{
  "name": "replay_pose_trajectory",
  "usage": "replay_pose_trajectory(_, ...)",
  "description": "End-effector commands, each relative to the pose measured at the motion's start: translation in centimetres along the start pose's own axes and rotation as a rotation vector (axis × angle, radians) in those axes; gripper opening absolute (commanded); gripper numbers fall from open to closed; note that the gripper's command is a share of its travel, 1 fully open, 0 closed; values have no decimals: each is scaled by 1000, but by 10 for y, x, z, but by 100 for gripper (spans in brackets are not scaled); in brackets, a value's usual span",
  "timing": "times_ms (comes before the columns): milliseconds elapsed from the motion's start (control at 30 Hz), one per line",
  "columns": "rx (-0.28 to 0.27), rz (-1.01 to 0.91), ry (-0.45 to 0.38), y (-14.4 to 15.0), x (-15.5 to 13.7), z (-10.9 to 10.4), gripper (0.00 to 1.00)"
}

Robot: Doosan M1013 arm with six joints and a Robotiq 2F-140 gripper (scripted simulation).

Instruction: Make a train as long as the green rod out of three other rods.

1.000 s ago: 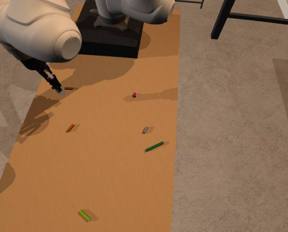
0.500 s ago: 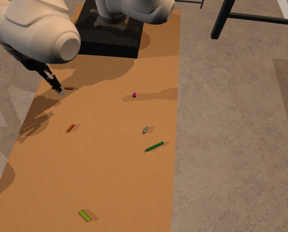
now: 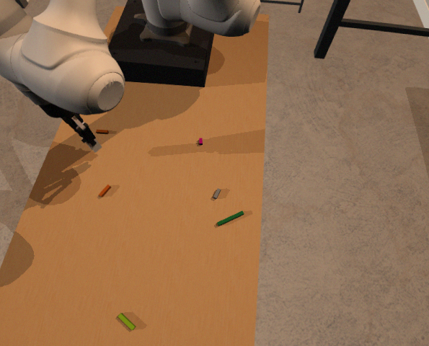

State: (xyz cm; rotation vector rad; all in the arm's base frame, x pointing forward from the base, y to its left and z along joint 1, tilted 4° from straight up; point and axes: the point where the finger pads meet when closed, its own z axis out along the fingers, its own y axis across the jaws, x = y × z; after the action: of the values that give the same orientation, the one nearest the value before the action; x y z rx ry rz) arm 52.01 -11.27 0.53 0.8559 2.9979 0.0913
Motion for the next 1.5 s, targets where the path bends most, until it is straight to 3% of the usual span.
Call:
replay_pose_trajectory(0, -3, -4, 4, 1, 4, 21, 12)
replay_pose_trajectory(400, -3, -4, 4, 1, 4, 44, 12)
replay_pose_trajectory(1467, -3, -4, 4, 1, 4, 45, 12)
